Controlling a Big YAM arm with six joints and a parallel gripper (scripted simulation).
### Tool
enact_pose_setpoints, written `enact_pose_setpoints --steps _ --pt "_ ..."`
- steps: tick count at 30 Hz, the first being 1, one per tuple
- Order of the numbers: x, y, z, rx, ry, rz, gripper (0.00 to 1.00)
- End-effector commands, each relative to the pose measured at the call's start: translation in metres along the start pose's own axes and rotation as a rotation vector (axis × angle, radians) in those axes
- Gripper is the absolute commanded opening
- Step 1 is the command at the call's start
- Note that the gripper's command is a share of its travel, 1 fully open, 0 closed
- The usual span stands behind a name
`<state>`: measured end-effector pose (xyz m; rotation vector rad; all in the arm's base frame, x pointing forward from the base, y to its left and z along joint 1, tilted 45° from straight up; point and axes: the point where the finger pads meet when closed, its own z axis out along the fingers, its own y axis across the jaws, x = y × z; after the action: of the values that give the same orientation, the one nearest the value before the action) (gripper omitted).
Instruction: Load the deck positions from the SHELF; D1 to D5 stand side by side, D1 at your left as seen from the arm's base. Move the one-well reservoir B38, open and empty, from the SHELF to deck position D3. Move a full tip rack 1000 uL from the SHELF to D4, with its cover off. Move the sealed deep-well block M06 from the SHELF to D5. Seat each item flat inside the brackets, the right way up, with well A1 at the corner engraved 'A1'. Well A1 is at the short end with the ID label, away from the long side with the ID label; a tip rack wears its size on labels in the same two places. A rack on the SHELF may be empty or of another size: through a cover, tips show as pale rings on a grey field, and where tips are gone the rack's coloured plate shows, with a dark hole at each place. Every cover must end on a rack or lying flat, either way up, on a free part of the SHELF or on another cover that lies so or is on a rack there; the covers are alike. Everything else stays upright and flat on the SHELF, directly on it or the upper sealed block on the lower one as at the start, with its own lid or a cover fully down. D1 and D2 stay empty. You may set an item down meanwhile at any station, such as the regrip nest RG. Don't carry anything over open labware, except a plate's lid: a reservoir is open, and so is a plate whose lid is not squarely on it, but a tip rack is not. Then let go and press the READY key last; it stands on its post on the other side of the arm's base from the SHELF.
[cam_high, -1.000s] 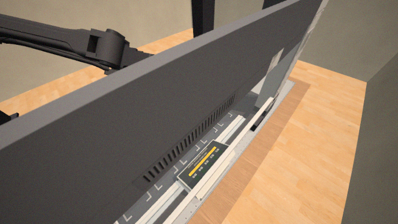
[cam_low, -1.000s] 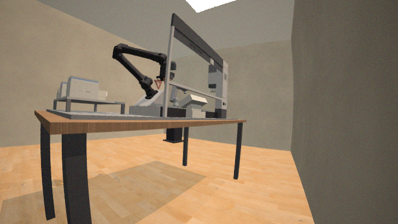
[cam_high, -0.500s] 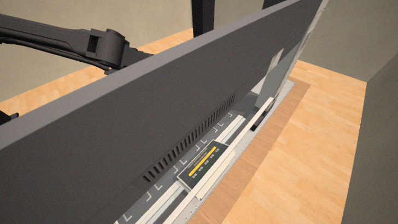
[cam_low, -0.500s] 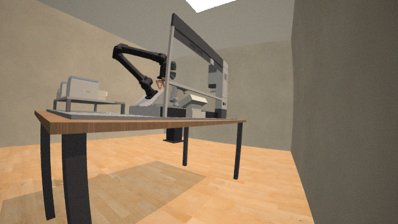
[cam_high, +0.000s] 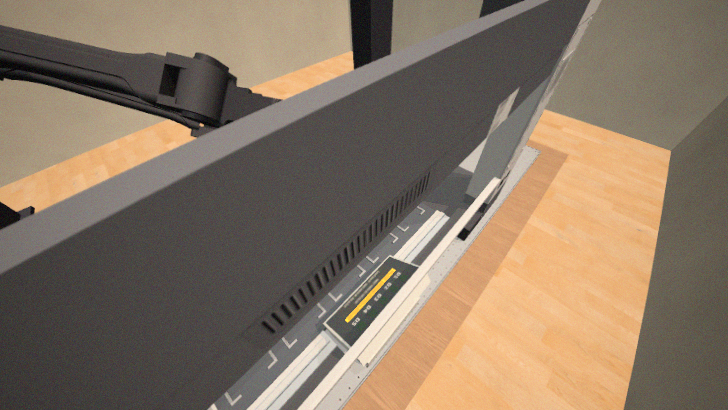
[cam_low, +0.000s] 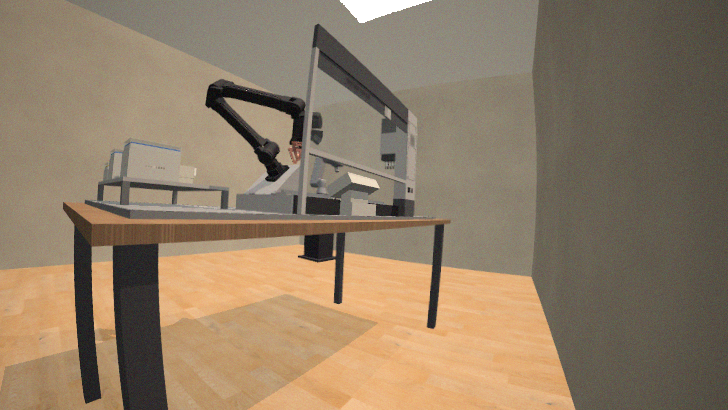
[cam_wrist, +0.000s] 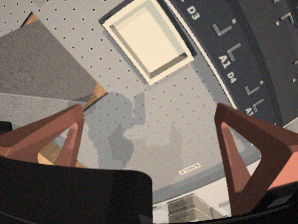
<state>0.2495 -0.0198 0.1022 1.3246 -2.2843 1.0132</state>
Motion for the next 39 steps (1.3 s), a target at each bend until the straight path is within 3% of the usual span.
enact_pose_setpoints --steps 1,15,39 --pt "-0.0046 -0.0093 -0.0126 0.015 -0.025 0.101 1.0" --pt "0.0001 0.0001 -0.0077 0.01 -0.017 0.274 1.0" --pt "0.0 0.0002 -0.0069 0.006 -0.016 0.712 1.0"
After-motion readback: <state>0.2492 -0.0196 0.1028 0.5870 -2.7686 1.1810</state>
